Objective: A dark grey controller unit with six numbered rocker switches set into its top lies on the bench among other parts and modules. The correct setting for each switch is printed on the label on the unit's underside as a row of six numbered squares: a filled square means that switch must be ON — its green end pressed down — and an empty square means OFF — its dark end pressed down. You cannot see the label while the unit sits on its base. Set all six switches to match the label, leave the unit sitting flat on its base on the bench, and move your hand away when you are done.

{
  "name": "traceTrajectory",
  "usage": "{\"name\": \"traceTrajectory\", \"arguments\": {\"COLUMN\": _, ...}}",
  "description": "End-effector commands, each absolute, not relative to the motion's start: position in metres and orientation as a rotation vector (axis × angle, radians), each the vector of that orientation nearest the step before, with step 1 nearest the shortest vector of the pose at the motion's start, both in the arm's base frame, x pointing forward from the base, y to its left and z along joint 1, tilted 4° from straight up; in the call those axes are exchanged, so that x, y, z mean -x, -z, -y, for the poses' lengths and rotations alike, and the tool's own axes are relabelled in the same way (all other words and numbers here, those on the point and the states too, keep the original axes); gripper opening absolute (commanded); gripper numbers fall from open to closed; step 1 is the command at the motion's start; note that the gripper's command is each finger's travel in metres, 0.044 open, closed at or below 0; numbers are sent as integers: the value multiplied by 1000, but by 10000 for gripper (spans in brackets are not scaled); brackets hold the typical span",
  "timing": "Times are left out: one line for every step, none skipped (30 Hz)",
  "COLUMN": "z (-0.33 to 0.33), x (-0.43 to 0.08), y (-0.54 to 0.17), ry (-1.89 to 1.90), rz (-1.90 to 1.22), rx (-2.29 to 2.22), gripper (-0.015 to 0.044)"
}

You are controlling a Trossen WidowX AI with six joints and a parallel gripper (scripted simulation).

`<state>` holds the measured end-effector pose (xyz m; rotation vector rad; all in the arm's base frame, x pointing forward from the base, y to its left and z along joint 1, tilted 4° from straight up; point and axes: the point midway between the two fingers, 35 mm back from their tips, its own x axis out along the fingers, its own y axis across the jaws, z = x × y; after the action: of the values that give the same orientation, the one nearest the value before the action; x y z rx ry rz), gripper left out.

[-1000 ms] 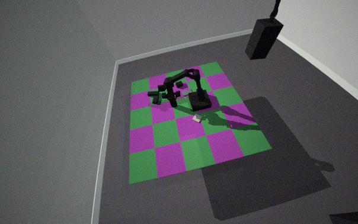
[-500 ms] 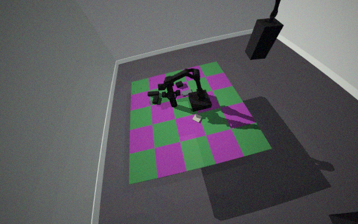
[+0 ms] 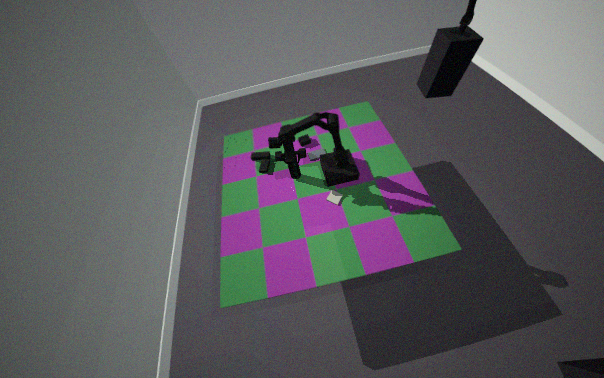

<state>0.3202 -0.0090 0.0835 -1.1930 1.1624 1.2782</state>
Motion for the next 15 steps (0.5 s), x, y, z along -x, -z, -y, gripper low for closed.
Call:
{"name": "traceTrajectory", "arguments": {"z": 14, "x": -320, "y": -80, "ry": -1283, "rz": -1171, "rx": 1197, "gripper": 338}}
{"name": "traceTrajectory", "arguments": {"z": 15, "x": -320, "y": -80, "ry": -1283, "rz": -1172, "rx": 1197, "gripper": 338}}
{"name": "traceTrajectory", "arguments": {"z": 16, "x": -320, "y": -80, "ry": -1283, "rz": -1172, "rx": 1197, "gripper": 338}}
{"name": "traceTrajectory", "arguments": {"z": 16, "x": -320, "y": -79, "ry": -1283, "rz": -1172, "rx": 1197, "gripper": 338}}
{"name": "traceTrajectory", "arguments": {"z": 17, "x": -320, "y": -79, "ry": -1283, "rz": -1172, "rx": 1197, "gripper": 338}}
{"name": "traceTrajectory", "arguments": {"z": 18, "x": -320, "y": -79, "ry": -1283, "rz": -1172, "rx": 1197, "gripper": 338}}
{"name": "traceTrajectory", "arguments": {"z": 19, "x": -320, "y": -79, "ry": -1283, "rz": -1172, "rx": 1197, "gripper": 338}}
{"name": "traceTrajectory", "arguments": {"z": 20, "x": -321, "y": -79, "ry": -1283, "rz": -1172, "rx": 1197, "gripper": 338}}
{"name": "traceTrajectory", "arguments": {"z": 20, "x": -321, "y": -79, "ry": -1283, "rz": -1172, "rx": 1197, "gripper": 338}}
{"name": "traceTrajectory", "arguments": {"z": 21, "x": -321, "y": -78, "ry": -1283, "rz": -1172, "rx": 1197, "gripper": 338}}
{"name": "traceTrajectory", "arguments": {"z": 22, "x": -321, "y": -78, "ry": -1283, "rz": -1172, "rx": 1197, "gripper": 338}}
{"name": "traceTrajectory", "arguments": {"z": 23, "x": -321, "y": -78, "ry": -1282, "rz": -1172, "rx": 1197, "gripper": 338}}
{"name": "traceTrajectory", "arguments": {"z": 24, "x": -321, "y": -78, "ry": -1282, "rz": -1172, "rx": 1197, "gripper": 338}}
{"name": "traceTrajectory", "arguments": {"z": 24, "x": -321, "y": -78, "ry": -1282, "rz": -1172, "rx": 1197, "gripper": 338}}
{"name": "traceTrajectory", "arguments": {"z": 25, "x": -321, "y": -77, "ry": -1282, "rz": -1172, "rx": 1197, "gripper": 338}}
